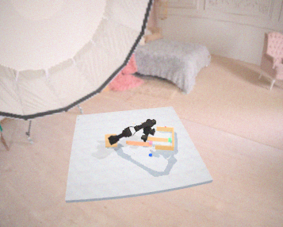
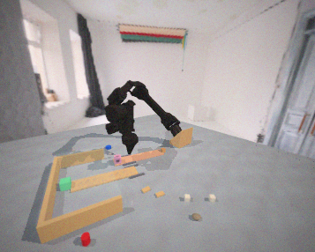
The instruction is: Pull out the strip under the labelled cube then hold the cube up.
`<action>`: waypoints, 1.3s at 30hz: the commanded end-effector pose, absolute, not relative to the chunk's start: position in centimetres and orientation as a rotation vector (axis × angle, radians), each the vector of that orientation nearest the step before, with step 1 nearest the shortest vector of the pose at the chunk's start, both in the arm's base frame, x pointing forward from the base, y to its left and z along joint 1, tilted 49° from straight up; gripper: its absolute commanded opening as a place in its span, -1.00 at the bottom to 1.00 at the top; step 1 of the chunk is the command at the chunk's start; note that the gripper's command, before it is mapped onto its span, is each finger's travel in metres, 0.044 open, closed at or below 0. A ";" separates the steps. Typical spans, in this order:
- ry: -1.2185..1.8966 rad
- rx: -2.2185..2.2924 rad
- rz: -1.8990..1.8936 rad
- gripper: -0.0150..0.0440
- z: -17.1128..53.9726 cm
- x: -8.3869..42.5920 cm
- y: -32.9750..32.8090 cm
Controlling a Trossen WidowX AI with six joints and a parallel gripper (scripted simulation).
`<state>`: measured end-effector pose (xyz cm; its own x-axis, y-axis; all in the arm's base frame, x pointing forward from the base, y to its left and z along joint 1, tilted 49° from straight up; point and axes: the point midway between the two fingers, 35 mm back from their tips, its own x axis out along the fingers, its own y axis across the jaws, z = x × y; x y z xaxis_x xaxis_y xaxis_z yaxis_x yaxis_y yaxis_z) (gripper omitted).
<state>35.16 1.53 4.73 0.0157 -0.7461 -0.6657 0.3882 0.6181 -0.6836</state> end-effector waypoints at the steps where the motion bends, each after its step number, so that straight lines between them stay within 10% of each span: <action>1: 1.273 -0.353 -0.911 1.00 5.2 36.6 1.3; 11: 1.272 -0.352 -0.912 1.00 6.0 39.7 0.9; 19: 1.272 -0.352 -0.911 0.36 5.3 39.8 0.2; 39: 1.271 -0.353 -0.912 0.36 3.2 39.9 -2.3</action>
<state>40.15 -1.67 3.57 0.0257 -0.7443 -0.6673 0.3969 0.6202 -0.6766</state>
